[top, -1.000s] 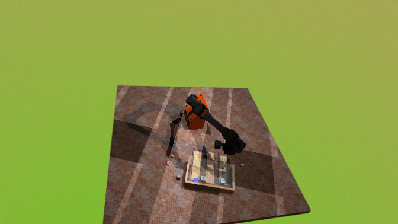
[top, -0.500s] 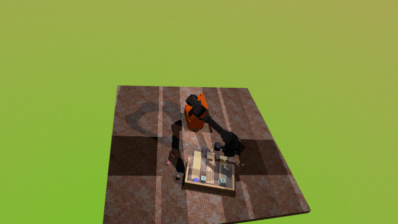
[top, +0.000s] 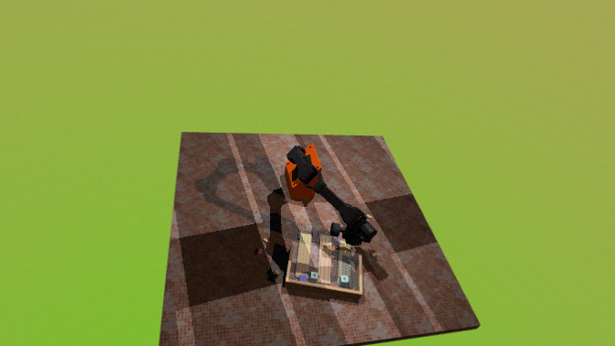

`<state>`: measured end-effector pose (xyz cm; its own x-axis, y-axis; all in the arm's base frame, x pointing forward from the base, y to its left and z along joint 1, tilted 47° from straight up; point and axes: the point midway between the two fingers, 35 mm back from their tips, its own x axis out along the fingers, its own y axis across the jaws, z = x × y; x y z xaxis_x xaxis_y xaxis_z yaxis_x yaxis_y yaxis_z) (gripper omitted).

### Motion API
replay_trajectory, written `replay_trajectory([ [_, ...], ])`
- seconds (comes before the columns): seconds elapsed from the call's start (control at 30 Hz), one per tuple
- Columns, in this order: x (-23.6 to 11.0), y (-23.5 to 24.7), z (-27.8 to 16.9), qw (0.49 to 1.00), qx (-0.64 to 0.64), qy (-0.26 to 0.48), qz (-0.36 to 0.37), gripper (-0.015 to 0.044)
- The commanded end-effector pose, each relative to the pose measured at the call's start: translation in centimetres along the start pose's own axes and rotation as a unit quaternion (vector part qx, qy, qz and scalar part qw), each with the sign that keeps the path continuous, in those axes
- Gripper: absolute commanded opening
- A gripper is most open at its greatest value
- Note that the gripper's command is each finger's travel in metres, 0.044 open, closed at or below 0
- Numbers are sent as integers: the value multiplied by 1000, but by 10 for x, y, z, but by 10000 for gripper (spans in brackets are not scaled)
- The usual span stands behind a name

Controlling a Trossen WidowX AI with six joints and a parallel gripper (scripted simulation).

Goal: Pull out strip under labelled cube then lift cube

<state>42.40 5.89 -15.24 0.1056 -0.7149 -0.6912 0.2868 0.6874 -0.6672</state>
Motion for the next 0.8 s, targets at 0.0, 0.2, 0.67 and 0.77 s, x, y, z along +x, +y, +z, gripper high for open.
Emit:
replay_trajectory([
  [0.0, 7, -1, -1, 1000, -4, -1, -3, 0],
  [0.2, 17, -1, -1, 1000, -4, -1, -4, 0],
  [0.67, 26, -1, -2, 1000, -4, -1, -4, 0],
  [0.77, 26, -1, -2, 1000, -4, -1, -4, 0],
])
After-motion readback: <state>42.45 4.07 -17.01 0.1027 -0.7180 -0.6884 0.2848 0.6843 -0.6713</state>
